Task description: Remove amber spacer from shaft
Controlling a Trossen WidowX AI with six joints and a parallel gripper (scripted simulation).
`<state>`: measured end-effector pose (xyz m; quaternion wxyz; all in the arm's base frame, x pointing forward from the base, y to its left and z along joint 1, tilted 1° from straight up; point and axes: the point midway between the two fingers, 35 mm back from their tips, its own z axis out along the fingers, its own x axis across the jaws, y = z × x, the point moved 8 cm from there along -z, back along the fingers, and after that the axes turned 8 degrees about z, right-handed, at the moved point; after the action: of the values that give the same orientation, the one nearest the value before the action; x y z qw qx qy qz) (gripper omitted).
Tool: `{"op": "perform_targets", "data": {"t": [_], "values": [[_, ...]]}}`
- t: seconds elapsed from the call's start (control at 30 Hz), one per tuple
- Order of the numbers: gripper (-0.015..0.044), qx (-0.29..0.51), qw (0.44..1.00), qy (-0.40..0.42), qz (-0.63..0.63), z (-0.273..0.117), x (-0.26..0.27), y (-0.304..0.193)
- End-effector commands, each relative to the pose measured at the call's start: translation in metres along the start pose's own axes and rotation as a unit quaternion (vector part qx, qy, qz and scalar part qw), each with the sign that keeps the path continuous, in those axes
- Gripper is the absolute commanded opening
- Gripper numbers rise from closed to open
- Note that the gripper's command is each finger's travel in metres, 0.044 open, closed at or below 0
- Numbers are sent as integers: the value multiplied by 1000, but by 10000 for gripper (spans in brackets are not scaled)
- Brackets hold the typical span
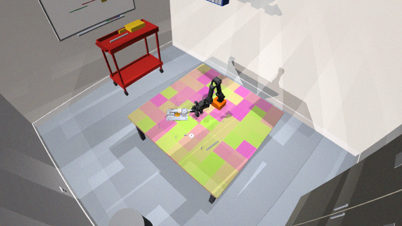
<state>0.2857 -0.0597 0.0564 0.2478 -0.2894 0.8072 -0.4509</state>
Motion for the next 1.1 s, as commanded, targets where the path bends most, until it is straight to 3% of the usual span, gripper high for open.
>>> {"op": "perform_targets", "data": {"t": [0.0,1.07], "values": [[0,2,1000,0,-1,2,0,-2],[0,2,1000,0,-1,11,-1,-7]]}}
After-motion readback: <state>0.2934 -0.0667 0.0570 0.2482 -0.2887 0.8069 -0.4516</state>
